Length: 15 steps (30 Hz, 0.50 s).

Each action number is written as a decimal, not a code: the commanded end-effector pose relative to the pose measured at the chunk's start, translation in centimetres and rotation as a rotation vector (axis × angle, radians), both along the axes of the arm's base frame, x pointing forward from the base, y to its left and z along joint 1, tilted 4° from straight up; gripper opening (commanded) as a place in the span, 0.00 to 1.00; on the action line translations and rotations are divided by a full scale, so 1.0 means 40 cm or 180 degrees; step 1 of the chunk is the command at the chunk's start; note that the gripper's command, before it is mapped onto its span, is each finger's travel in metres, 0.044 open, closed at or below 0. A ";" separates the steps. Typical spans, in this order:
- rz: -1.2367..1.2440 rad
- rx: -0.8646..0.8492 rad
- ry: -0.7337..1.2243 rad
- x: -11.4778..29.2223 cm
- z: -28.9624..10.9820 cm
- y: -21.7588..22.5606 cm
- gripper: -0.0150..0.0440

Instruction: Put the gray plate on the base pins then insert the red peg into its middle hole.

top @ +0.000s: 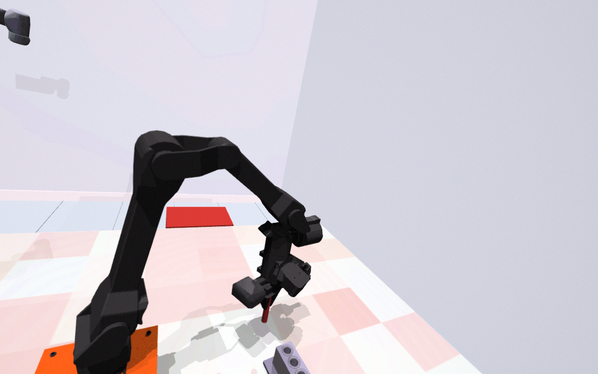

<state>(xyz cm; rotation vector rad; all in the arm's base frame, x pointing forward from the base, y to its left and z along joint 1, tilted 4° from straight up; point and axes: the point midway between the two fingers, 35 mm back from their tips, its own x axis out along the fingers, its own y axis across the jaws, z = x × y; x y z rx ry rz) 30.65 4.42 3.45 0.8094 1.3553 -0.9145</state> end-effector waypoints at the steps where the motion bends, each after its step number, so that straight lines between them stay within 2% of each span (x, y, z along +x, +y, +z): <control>1: 0.0014 -0.0011 0.0031 0.013 -0.004 -0.026 0.25; 15: 0.0017 0.0007 0.0032 0.057 0.002 -0.124 0.25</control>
